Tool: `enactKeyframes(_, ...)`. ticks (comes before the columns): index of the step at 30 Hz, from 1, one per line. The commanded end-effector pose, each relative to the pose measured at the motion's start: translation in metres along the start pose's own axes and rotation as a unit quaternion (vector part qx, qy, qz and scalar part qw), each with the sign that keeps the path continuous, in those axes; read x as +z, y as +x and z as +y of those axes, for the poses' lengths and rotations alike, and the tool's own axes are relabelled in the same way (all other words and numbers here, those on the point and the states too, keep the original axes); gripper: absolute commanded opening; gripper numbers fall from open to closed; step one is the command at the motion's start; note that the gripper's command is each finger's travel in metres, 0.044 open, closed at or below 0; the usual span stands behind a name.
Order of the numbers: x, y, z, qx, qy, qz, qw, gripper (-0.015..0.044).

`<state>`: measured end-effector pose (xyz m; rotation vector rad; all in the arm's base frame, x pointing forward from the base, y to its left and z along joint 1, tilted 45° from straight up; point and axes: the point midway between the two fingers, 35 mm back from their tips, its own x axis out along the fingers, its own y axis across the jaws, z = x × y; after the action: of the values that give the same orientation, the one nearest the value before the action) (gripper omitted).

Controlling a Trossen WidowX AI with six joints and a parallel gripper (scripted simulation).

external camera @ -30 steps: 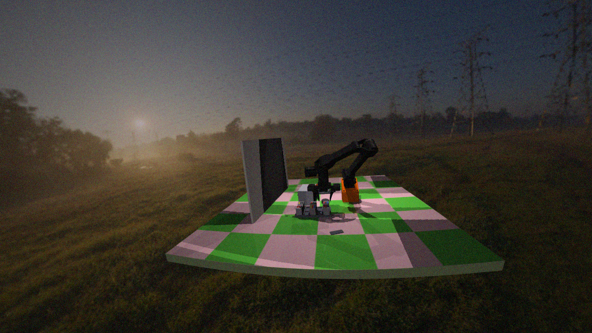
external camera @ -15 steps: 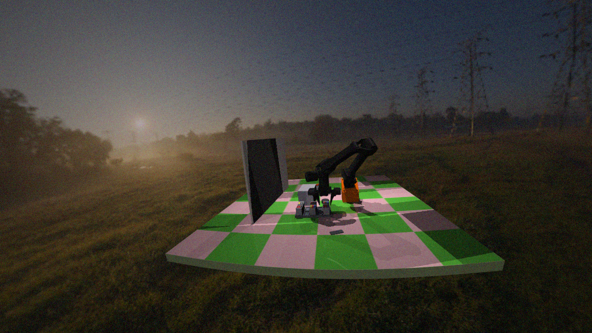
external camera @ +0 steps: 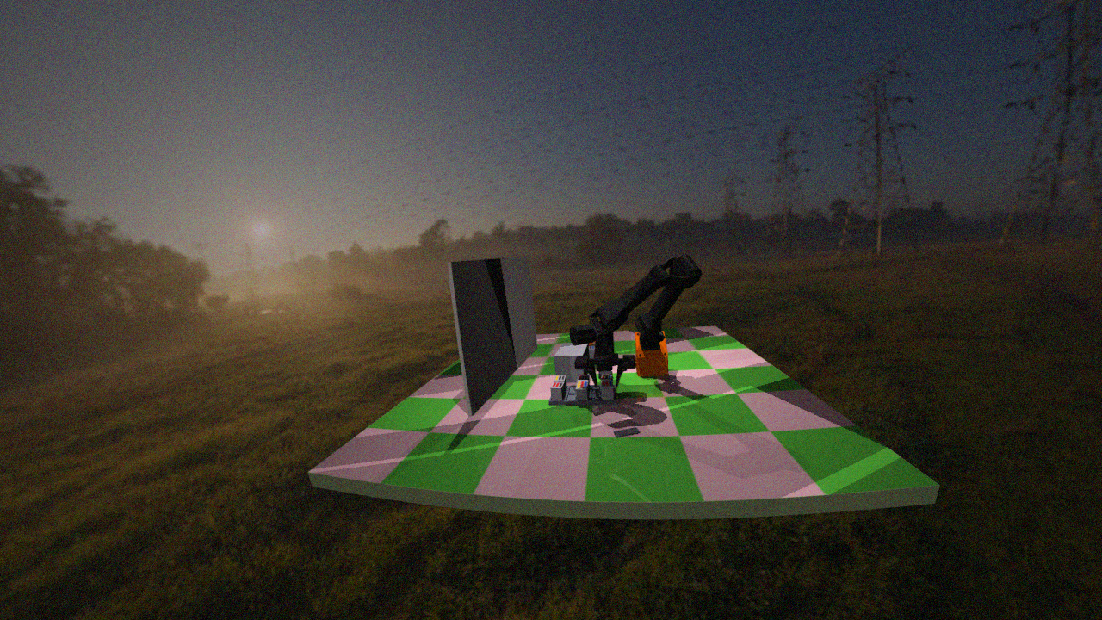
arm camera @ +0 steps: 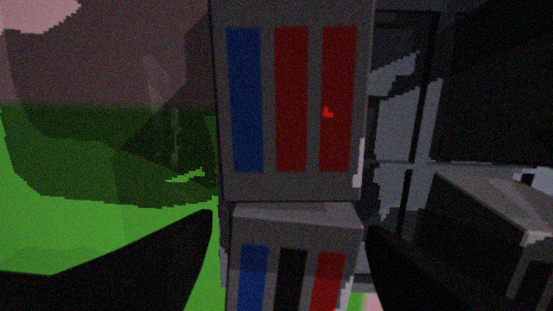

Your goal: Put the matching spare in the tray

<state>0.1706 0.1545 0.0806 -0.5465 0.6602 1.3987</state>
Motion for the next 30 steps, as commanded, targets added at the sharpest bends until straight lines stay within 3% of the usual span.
enactKeyframes(1, 0.000, 0.000, 0.000, 0.000, 0.000, 0.000, 1.000, 0.0274)
enactKeyframes(5, 0.000, 0.000, 0.000, 0.000, 0.000, 0.000, 1.000, 0.0169)
enactKeyframes(12, 0.000, 0.000, 0.000, 0.000, 0.000, 0.000, 1.000, 0.0122)
enactKeyframes(17, 0.000, 0.000, 0.000, 0.000, 0.000, 0.000, 1.000, 0.0000)
enactKeyframes(30, -0.002, -0.017, -0.003, 0.000, 0.000, 0.006, 1.000, 0.0000)
